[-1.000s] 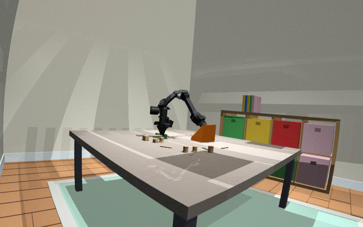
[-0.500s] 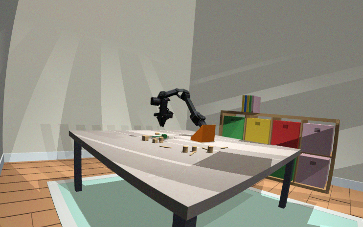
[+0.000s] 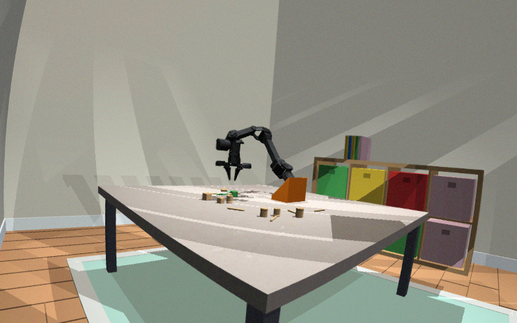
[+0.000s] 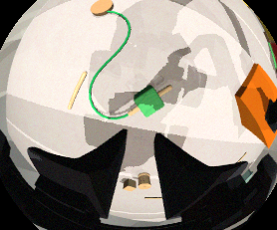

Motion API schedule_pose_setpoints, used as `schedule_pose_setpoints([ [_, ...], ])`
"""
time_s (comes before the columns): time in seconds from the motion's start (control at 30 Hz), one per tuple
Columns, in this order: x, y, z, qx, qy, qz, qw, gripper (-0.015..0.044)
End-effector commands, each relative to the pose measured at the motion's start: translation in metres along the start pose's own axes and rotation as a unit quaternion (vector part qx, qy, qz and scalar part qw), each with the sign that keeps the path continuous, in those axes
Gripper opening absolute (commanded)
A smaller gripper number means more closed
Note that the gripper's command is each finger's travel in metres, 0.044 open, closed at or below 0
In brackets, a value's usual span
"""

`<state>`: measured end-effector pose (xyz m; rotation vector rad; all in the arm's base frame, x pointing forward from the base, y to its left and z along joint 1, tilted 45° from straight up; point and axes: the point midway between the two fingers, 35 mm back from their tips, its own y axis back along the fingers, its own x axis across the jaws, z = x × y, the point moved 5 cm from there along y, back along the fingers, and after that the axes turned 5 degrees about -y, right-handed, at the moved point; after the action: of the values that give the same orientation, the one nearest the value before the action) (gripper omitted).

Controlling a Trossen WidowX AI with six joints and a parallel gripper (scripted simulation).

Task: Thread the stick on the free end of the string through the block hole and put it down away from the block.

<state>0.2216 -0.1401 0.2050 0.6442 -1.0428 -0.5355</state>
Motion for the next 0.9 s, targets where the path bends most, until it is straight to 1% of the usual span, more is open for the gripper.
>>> schedule_pose_setpoints([
  [0.0, -0.012, 0.002, 0.017, 0.0, 0.408, 0.001, 0.913, 0.0124],
  [0.2, -0.016, 0.002, 0.022, 0.0, 0.542, 0.0, 0.841, 0.0124],
  [0.4, -0.02, 0.001, 0.026, 0.0, 0.663, -0.001, 0.748, 0.0124],
  [0.63, -0.024, 0.001, 0.03, 0.0, 0.786, -0.002, 0.619, 0.0124],
  [0.87, -0.028, 0.001, 0.035, -0.001, 0.883, -0.003, 0.469, 0.0124],
])
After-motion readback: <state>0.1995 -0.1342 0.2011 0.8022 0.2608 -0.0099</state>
